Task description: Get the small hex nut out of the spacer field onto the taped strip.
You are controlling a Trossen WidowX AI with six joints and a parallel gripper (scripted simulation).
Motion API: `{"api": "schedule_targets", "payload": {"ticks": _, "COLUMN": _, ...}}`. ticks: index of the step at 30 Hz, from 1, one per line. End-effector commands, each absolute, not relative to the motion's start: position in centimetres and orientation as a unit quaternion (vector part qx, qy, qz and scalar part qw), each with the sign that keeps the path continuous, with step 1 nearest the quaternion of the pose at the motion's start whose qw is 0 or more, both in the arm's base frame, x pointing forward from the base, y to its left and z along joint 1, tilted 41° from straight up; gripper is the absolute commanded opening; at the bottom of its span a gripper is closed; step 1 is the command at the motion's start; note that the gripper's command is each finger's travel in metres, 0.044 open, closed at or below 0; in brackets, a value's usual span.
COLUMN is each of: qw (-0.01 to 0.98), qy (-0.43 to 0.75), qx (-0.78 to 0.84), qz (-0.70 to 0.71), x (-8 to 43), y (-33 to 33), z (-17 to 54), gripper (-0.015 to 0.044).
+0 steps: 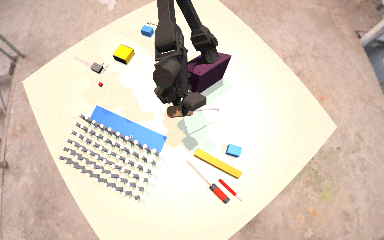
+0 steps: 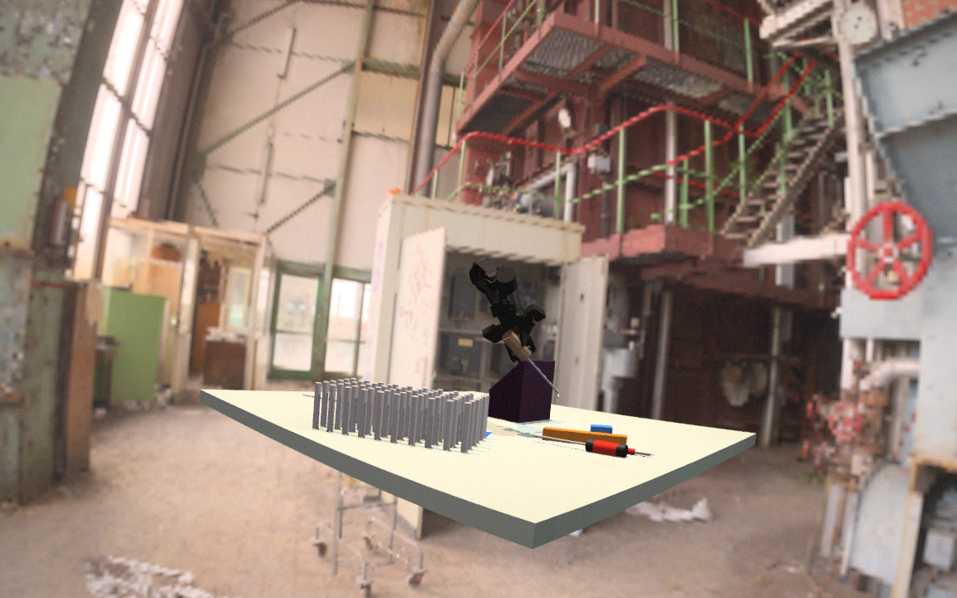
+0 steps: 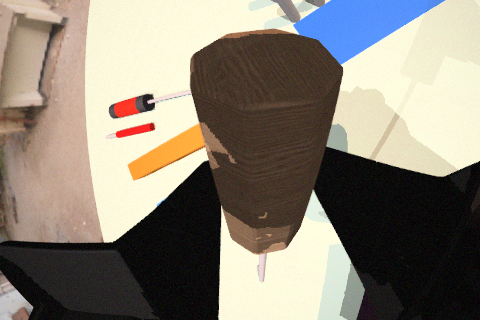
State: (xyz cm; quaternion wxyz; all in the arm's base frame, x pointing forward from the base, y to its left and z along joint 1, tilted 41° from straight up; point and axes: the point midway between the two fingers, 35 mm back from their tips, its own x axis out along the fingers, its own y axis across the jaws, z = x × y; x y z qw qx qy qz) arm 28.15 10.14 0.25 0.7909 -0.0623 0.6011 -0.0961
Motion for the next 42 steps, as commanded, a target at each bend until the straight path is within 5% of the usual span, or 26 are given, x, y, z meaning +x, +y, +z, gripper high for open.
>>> {"api": "schedule_targets", "payload": {"ticks": 1, "qw": 0.783, "qy": 0.610, "qx": -0.112, "qz": -0.041, "x": 27.9, "y": 11.9, "z": -0.5, "gripper": 0.0000}}
{"api": "schedule_targets", "payload": {"ticks": 42, "qw": 0.521, "qy": 0.526, "qx": -0.549, "qz": 0.388, "x": 21.9, "y": 21.9, "z": -6.6, "gripper": 0.0000}}
